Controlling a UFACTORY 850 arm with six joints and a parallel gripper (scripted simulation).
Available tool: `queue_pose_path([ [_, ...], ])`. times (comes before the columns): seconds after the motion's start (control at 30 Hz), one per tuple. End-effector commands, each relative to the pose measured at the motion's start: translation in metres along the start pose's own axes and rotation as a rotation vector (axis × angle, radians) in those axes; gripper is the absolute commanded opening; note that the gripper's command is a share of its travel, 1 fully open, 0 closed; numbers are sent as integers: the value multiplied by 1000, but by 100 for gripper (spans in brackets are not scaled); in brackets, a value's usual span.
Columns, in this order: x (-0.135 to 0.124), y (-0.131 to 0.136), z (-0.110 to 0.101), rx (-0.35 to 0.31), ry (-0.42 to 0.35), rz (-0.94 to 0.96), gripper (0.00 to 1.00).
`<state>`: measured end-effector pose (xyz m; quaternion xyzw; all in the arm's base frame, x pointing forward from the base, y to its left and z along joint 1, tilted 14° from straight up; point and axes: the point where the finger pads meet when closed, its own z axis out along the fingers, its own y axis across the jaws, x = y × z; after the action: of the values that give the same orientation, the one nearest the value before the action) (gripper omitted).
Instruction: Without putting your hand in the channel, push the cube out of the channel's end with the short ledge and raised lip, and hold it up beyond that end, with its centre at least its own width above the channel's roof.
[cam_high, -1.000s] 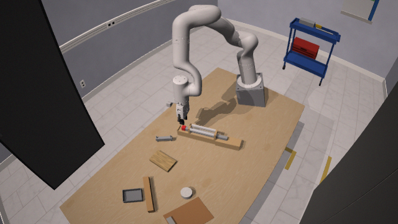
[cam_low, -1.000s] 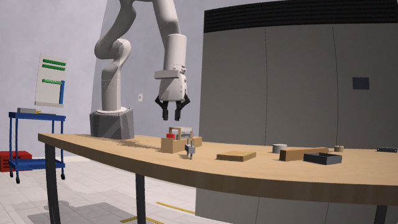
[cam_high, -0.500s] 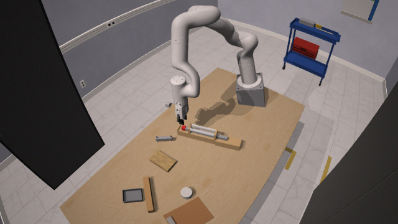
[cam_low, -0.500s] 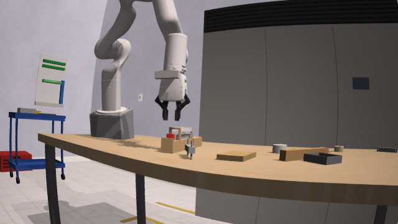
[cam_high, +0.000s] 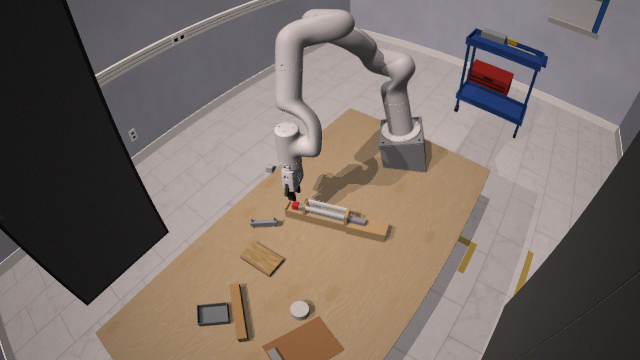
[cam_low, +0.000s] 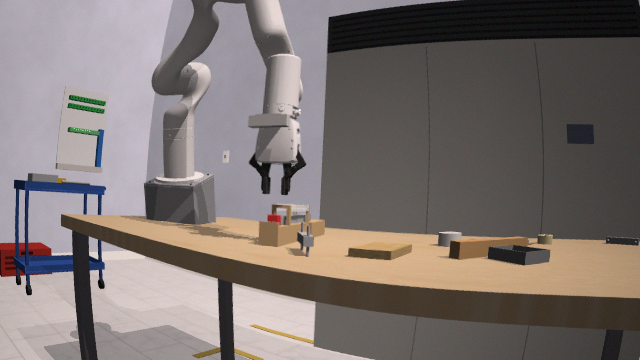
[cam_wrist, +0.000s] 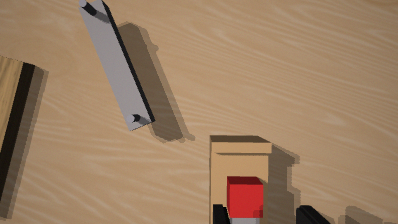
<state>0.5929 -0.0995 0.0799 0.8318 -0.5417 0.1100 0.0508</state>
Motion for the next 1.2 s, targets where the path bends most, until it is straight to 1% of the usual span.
queue_pose_path([
  [0.0,0,-1,14,1,1,0,44],
  [0.1,1,-1,34,1,1,0,44],
  [0.17,1,-1,34,1,1,0,44],
  [0.23,1,-1,41,1,0,0,44],
  [0.43,1,-1,44,1,0,0,44],
  [0.67,1,-1,59,1,0,0,44],
  [0.73,1,-1,59,1,0,0,44],
  [0.87,1,-1,66,1,0,0,44],
  [1.17,1,-1,68,1,0,0,44],
])
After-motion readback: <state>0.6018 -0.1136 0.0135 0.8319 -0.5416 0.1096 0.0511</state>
